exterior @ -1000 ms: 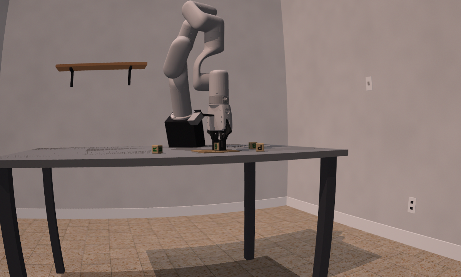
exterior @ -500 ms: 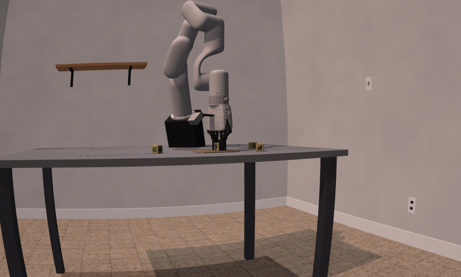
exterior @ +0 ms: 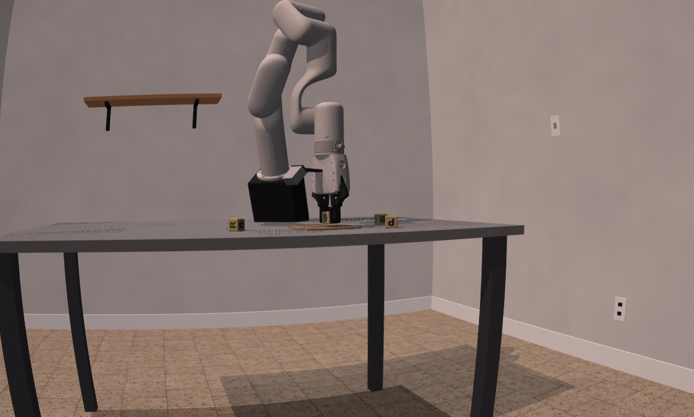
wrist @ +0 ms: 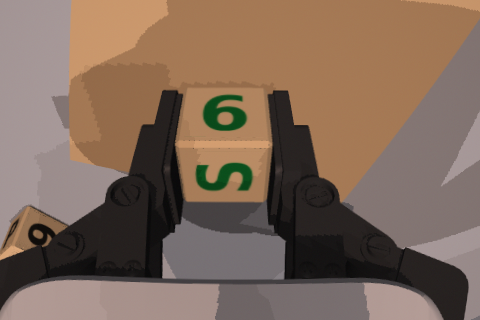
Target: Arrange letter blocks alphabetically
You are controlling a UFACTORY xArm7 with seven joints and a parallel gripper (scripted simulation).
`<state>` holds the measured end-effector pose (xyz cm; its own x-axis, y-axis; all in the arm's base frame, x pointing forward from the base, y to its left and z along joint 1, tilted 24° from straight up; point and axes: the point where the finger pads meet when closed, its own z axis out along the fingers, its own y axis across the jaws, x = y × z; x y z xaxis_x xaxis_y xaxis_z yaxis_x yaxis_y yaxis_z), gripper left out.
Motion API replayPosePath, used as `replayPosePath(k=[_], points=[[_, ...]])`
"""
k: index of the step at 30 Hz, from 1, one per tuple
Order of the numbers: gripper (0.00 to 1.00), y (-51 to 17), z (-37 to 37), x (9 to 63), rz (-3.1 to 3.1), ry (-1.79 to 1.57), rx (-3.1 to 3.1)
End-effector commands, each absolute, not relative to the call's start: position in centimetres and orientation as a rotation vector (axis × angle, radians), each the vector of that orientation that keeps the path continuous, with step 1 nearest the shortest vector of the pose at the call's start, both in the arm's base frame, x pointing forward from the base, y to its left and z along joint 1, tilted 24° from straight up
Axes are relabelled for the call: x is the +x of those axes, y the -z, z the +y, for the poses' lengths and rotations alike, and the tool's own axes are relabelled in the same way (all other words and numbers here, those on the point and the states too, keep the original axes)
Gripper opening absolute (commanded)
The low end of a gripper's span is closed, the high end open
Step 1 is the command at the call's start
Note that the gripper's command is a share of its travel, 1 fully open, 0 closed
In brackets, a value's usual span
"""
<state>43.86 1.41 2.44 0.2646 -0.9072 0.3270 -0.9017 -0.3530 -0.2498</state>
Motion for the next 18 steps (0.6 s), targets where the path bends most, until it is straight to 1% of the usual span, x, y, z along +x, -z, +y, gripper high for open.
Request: replayPosePath(k=[1,18], points=[[0.27,-3.3,1.6,43.6,1.781,0.661,-2.489],[0.27,-8.4,2.9,41.7,1.781,0.661,-2.489]])
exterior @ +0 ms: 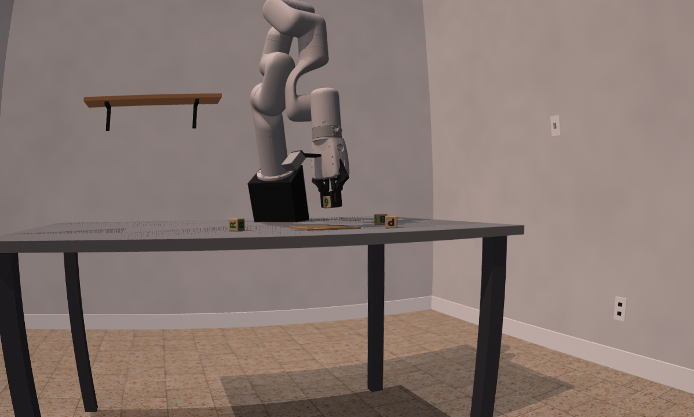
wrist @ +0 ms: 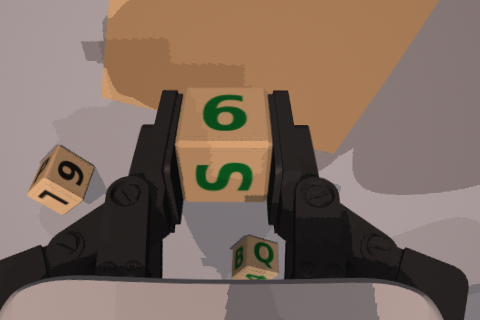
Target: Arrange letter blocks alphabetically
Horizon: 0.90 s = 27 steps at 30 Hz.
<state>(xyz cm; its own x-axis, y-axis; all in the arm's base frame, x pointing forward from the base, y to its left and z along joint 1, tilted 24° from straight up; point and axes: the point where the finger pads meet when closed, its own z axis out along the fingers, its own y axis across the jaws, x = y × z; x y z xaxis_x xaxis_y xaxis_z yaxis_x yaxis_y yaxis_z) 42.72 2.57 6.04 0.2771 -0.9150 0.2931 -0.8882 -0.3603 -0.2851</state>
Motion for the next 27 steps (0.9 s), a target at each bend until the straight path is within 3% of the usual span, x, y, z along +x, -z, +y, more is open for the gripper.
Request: replayPosePath(k=[1,27], points=[[0.27,-8.7,3.0,41.6,1.781,0.661,-2.489],[0.27,-10.9,3.5,40.8,1.785,0.661,-2.485]])
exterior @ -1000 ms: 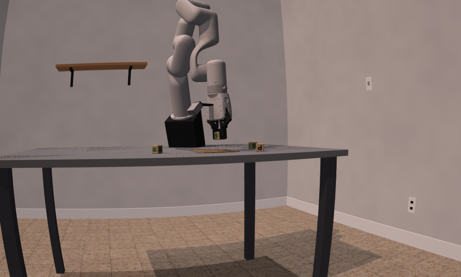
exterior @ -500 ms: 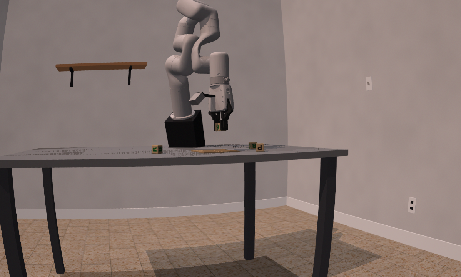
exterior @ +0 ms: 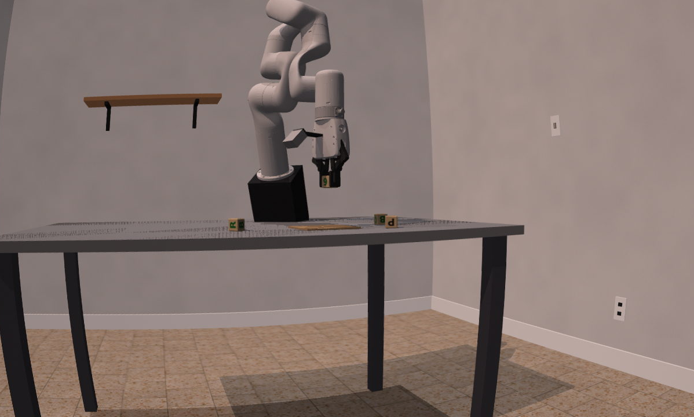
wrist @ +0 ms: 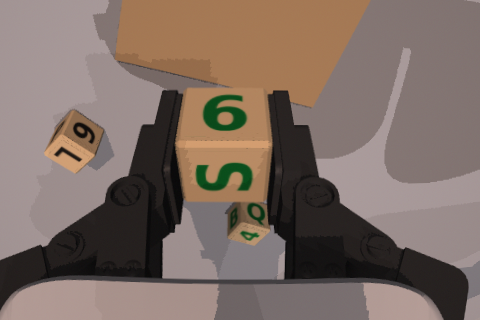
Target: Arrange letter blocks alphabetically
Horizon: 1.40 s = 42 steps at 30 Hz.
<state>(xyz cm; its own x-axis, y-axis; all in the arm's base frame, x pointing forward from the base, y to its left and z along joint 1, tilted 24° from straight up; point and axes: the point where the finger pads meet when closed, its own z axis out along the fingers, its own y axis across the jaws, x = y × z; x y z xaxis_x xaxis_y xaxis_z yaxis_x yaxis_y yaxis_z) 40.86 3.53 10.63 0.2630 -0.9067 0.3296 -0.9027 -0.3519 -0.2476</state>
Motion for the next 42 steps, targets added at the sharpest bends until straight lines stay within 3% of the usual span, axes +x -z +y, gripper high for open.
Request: replayPosePath(k=[1,11,42], points=[[0.27,-11.0,3.1,40.8,1.807,0.66,-2.464],[0.27,-12.2,-2.6,40.0,2.093,0.639,-2.15],[0.27,-9.1,-3.5,41.2,2.096,0.638,-2.146]])
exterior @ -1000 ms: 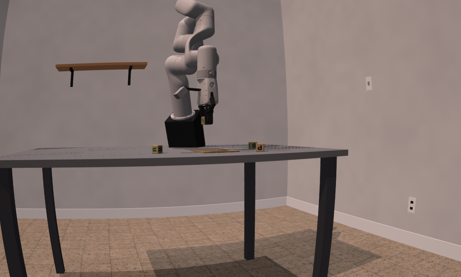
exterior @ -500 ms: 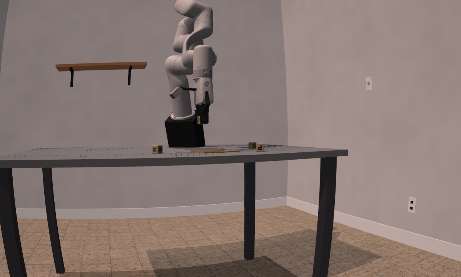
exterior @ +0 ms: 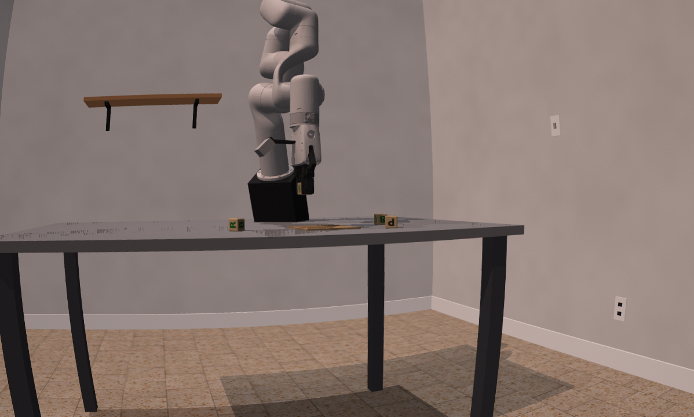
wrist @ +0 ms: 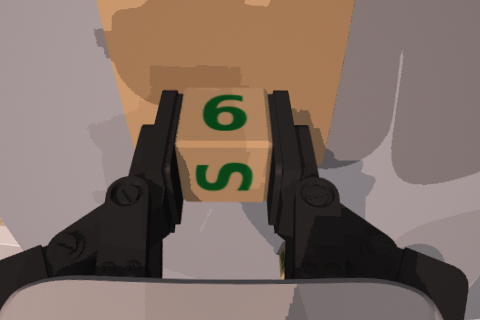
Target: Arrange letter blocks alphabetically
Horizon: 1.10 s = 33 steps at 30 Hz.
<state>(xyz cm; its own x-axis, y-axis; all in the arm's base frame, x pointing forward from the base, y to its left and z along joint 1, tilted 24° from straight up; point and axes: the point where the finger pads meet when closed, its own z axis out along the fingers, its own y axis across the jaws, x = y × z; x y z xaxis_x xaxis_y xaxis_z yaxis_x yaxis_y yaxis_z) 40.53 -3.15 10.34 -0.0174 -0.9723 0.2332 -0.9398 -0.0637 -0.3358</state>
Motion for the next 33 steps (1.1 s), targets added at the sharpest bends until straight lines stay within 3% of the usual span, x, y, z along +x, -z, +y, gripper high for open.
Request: replayPosePath(k=[1,33], points=[[0.27,-8.8,-3.6,41.3,2.096,0.638,-2.145],[0.27,-3.5,-4.9,43.3,2.096,0.638,-2.145]])
